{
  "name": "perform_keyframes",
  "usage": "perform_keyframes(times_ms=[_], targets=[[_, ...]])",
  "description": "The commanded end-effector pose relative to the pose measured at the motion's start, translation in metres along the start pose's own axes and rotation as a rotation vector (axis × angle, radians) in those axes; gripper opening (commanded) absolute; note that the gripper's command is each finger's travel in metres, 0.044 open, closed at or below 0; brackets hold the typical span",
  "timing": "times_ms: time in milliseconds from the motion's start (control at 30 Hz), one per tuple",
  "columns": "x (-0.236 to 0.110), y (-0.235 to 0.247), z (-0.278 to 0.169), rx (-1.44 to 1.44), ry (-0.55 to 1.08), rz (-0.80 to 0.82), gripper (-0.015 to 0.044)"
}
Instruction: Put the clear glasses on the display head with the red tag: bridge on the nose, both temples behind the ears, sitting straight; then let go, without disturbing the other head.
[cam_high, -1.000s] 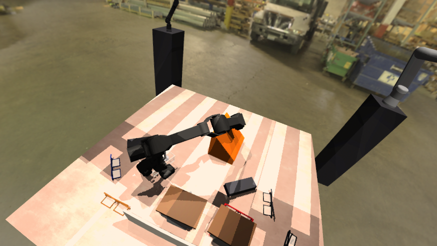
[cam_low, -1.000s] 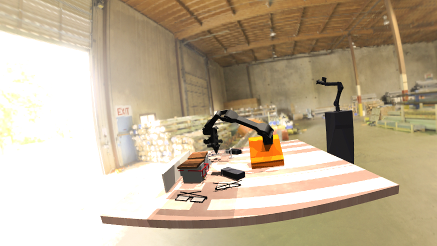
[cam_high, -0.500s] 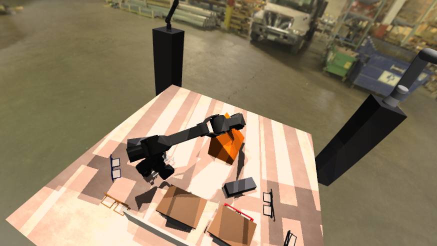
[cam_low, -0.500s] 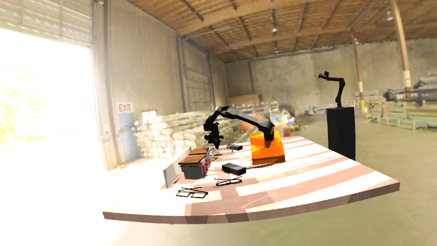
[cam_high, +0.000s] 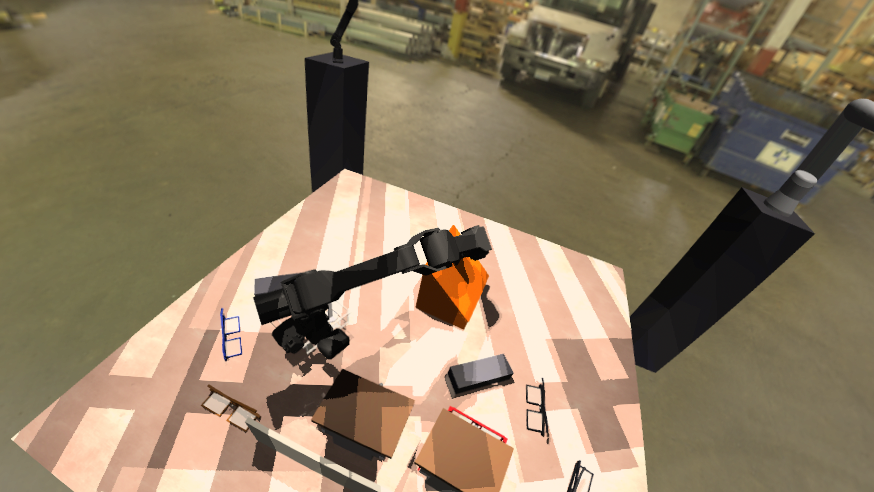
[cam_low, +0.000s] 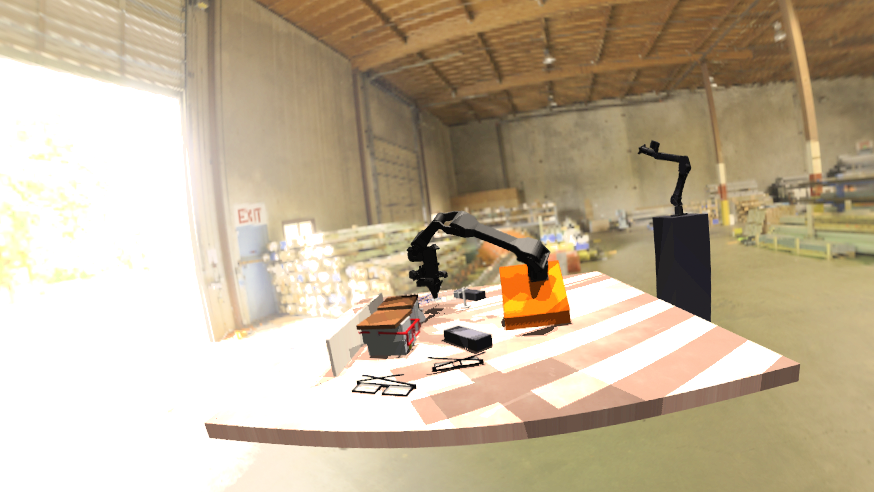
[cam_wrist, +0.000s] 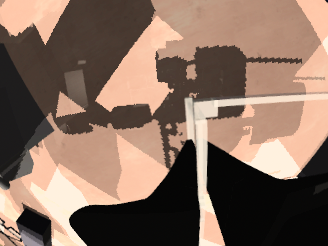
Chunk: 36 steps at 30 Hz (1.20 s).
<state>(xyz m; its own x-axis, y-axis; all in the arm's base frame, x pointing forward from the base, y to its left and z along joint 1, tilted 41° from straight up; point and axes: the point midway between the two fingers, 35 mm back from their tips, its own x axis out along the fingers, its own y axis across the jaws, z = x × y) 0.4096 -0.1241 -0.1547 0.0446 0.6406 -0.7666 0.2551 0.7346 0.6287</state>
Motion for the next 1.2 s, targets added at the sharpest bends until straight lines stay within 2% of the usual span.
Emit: perform_keyframes(times_ms=[0,333,600,767,1167], targets=[[-0.001,0.001,0.0,0.001,-0.004,0.004,0.0],[-0.002,0.001,-0.003,0.002,-0.004,0.004,0.0],[-0.055,0.0,-0.01,0.002,-0.004,0.001,0.0],[-0.061,0.0,-0.011,-0.003,-0.003,0.0,0.0],[-0.082,0.004,-0.032,-0.341,0.055,-0.063,0.0]])
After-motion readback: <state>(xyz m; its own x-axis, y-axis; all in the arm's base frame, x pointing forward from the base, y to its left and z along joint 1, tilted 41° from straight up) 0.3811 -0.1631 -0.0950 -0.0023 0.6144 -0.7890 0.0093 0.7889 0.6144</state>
